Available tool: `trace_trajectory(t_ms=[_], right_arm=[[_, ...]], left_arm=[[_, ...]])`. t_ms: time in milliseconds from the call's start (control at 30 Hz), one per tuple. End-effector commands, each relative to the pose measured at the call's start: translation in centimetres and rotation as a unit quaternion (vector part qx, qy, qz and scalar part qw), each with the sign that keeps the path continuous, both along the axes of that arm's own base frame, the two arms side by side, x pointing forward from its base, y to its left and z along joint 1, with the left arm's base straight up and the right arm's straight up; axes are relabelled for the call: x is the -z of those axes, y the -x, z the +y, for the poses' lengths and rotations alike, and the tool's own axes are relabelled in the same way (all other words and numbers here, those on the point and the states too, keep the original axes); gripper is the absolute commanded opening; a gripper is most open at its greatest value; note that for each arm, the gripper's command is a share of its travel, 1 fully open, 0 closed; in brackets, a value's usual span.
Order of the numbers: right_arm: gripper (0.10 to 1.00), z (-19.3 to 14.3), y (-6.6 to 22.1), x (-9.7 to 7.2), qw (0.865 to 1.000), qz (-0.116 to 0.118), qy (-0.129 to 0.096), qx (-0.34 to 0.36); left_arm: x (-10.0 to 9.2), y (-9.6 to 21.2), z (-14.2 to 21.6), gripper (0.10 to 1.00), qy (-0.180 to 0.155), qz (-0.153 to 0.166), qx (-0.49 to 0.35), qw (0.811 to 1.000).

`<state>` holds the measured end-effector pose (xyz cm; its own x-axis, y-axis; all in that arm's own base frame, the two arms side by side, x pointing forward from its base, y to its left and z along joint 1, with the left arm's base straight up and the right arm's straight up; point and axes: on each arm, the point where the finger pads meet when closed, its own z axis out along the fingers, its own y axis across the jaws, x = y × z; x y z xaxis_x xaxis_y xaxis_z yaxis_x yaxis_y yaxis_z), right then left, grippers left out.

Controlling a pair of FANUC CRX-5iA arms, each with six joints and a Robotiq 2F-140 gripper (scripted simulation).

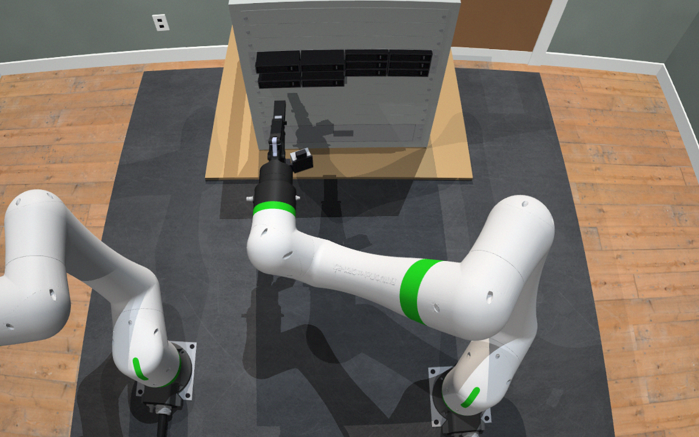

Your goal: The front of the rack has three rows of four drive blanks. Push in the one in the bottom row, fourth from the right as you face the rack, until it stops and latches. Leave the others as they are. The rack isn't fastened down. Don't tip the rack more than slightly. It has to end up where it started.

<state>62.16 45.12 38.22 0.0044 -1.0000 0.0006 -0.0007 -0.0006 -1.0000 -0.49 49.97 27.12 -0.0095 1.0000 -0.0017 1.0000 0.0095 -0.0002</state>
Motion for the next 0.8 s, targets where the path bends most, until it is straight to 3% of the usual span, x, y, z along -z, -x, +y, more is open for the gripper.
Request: trace_trajectory(t_ms=[0, 333, 567, 767], right_arm=[[0.099, 0.4, -1.1, 0.0, 1.000, -0.001, -0.001, 0.000], [0.099, 0.5, -1.6, 0.1, 1.000, -0.001, -0.001, 0.000], [0.099, 0.5, -5.0, 0.1, 1.000, -0.001, -0.001, 0.000], [0.099, 0.5, -5.4, 0.1, 1.000, -0.001, -0.001, 0.000]], left_arm=[[-0.1, 0.0, 0.0, 1.000, -0.001, 0.000, 0.000, 1.000], [-0.1, 0.0, 0.0, 1.000, -0.001, 0.000, 0.000, 1.000], [-0.1, 0.0, 0.0, 1.000, -0.001, 0.000, 0.000, 1.000], [-0.1, 0.0, 0.0, 1.000, -0.001, 0.000, 0.000, 1.000]])
